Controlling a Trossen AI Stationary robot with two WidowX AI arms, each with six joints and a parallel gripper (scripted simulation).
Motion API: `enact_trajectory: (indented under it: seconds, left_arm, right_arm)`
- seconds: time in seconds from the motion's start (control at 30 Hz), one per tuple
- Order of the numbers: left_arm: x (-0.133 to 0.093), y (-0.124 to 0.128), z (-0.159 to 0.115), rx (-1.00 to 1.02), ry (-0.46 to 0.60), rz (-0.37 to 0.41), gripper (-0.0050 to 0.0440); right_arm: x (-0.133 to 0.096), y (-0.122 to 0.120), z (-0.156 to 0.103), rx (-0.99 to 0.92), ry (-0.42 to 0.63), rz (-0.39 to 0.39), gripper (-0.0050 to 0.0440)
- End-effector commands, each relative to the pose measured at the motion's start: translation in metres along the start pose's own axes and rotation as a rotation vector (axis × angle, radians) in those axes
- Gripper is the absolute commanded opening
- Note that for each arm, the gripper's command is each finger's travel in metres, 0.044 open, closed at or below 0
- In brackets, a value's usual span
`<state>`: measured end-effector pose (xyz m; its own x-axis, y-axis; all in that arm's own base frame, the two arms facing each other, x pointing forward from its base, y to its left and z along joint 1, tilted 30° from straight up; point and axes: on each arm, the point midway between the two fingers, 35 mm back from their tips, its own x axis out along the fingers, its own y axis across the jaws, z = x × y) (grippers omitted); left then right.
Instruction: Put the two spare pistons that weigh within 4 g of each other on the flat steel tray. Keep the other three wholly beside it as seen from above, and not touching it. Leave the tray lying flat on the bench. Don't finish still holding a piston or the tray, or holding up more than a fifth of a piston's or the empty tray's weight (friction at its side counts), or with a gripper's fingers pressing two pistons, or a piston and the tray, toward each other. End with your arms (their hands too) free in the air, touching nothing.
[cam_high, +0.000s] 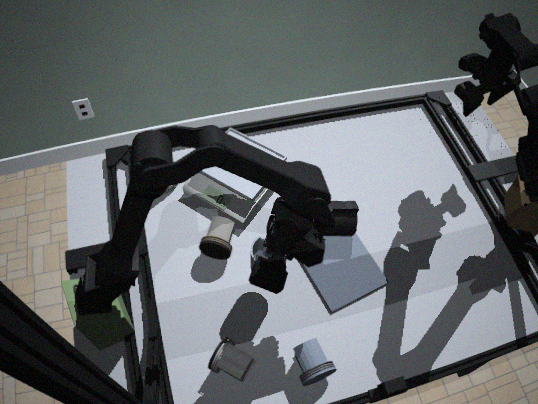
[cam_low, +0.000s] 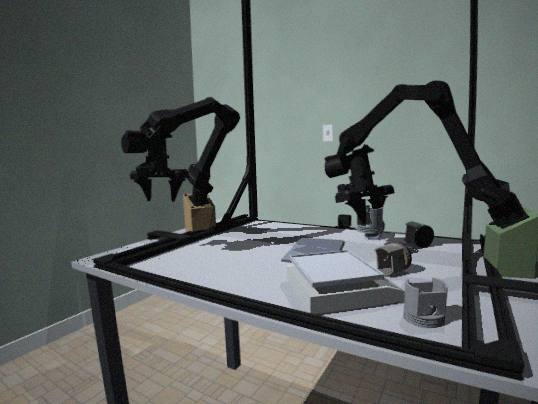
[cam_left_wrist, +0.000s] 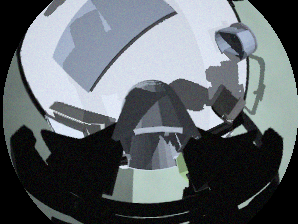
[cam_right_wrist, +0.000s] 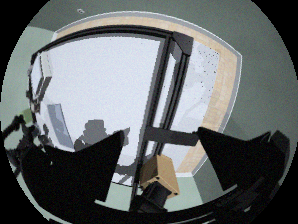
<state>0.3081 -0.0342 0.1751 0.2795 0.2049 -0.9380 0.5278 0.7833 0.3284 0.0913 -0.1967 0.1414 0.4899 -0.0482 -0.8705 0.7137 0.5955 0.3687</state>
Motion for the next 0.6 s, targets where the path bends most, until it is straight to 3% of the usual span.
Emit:
enact_trajectory:
  seconds: [0.0, 0.57]
  left_arm:
    - [-0.009, 0.005, -0.004, -0.035, -0.026, 0.012, 0.0158]
    - [-0.010, 0.030, -0.074, -0.424, -0.101, -0.044, 0.0158]
  right_arm:
    - [0.000, 0.001, 0.000, -0.005, -0.002, 0.005, 0.0440]
    - [0.000, 0.001, 0.000, -0.005, -0.002, 0.005, 0.0440]
